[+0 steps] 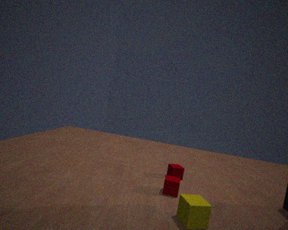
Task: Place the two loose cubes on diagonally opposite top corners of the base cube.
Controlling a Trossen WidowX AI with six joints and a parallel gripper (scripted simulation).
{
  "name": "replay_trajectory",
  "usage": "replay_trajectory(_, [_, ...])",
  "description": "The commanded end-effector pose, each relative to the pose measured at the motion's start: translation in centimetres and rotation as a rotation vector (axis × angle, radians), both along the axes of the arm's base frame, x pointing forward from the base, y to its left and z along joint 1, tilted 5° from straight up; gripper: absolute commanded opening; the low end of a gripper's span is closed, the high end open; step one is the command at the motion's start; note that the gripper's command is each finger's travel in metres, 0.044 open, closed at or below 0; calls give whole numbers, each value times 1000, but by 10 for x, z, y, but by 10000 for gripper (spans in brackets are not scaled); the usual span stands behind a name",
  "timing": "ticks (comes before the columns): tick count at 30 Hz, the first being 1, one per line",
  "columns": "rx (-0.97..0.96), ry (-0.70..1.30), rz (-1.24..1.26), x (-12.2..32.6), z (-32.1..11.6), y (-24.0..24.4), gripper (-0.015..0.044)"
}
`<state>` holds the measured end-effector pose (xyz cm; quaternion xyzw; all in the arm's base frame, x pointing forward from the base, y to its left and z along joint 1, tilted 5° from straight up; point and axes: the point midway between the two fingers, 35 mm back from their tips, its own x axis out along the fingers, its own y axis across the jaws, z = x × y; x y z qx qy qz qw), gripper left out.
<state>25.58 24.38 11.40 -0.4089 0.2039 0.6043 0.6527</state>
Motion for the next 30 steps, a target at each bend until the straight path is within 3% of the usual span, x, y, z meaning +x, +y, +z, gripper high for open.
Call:
replay_trajectory(1, [-89,3,-83,29,-10,-32,265])
replay_trajectory(14, [-396,138,-327,83,-48,-174,265])
replay_trajectory(26, [-610,383,-459,69,-74,-312,265])
replay_trajectory(30, [-628,420,-469,63,-77,-328,265])
